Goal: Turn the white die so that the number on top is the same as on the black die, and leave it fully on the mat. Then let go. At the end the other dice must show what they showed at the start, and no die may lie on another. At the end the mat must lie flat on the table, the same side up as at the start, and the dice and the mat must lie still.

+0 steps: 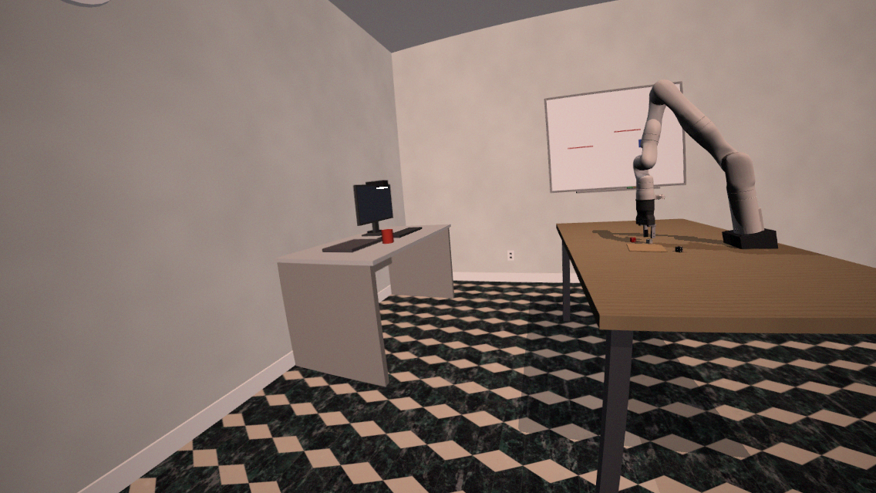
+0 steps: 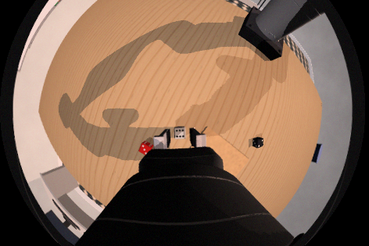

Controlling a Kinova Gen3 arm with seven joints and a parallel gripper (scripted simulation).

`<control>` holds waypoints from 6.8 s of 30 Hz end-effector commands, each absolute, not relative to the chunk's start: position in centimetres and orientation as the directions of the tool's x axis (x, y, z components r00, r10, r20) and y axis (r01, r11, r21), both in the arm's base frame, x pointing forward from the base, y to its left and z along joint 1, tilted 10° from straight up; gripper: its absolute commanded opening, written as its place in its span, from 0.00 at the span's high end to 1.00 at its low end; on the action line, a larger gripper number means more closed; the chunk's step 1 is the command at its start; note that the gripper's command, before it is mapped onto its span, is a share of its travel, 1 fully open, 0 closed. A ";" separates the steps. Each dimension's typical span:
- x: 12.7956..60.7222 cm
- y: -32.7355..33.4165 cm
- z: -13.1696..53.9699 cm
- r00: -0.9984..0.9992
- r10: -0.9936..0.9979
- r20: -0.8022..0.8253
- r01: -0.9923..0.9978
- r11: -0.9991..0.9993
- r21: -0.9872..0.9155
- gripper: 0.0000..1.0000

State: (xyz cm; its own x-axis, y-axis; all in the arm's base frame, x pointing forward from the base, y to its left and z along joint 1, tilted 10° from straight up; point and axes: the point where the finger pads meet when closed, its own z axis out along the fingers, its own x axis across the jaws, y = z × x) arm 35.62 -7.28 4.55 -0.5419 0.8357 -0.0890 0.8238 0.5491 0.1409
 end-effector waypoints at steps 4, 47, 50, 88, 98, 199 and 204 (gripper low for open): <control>35.7 -7.3 4.6 -0.542 0.836 -0.090 0.824 0.549 0.142 0.30; 36.0 -7.3 2.4 -0.542 0.836 -0.090 0.824 0.549 0.142 0.30; 36.1 -7.3 2.3 -0.542 0.836 -0.090 0.824 0.549 0.142 0.30; 36.1 -7.3 2.2 -0.542 0.836 -0.090 0.824 0.549 0.142 0.30; 36.1 -7.3 2.2 -0.542 0.836 -0.090 0.824 0.549 0.142 0.60; 38.6 3.5 12.2 -0.886 0.440 -0.147 0.428 0.897 0.111 0.60; 38.6 3.5 12.1 -0.886 0.440 -0.145 0.419 0.895 0.155 0.60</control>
